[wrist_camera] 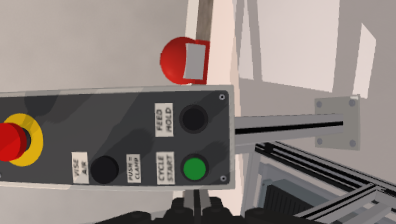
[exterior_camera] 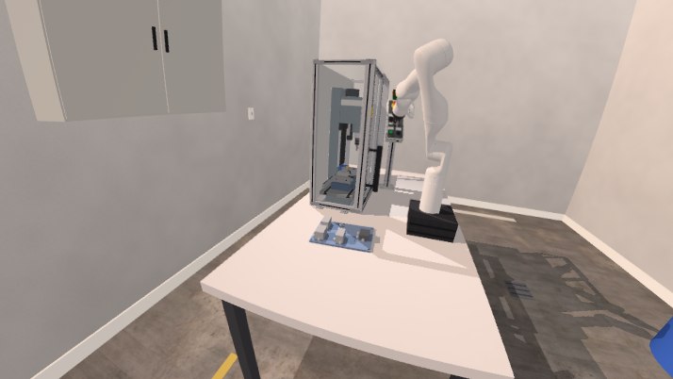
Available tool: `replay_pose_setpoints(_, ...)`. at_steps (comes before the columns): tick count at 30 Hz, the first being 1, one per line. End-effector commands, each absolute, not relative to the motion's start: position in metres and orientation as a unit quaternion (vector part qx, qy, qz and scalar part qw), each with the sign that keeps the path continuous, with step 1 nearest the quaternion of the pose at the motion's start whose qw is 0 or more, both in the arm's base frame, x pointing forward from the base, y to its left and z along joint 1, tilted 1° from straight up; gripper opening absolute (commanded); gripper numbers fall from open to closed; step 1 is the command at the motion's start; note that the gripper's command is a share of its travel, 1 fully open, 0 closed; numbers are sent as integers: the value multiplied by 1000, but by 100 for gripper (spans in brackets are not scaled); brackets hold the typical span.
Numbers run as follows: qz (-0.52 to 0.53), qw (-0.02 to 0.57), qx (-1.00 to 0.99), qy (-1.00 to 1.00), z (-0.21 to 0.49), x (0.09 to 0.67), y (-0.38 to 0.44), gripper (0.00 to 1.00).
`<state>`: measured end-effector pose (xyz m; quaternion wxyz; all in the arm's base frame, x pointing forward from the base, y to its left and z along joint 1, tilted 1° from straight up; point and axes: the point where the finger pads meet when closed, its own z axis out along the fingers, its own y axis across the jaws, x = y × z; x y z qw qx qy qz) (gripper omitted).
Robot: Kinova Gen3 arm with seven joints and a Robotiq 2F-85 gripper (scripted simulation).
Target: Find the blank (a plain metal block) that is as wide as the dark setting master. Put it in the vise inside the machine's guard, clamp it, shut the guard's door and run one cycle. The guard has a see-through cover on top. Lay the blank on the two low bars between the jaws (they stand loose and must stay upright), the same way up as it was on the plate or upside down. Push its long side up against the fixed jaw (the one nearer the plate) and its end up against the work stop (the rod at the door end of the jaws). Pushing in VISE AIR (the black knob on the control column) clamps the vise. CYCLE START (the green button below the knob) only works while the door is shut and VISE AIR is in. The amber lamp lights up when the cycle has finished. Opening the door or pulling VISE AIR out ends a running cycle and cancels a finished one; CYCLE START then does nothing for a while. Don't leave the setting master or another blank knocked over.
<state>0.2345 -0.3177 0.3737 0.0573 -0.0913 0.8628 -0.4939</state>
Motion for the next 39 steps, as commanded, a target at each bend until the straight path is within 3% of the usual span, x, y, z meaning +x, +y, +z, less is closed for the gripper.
replay_pose_setpoints(1, -494, 58, -91, 863, 374, 235, -318, 10)
replay_pose_setpoints(39, -494, 58, -91, 863, 349, 244, -360, 10)
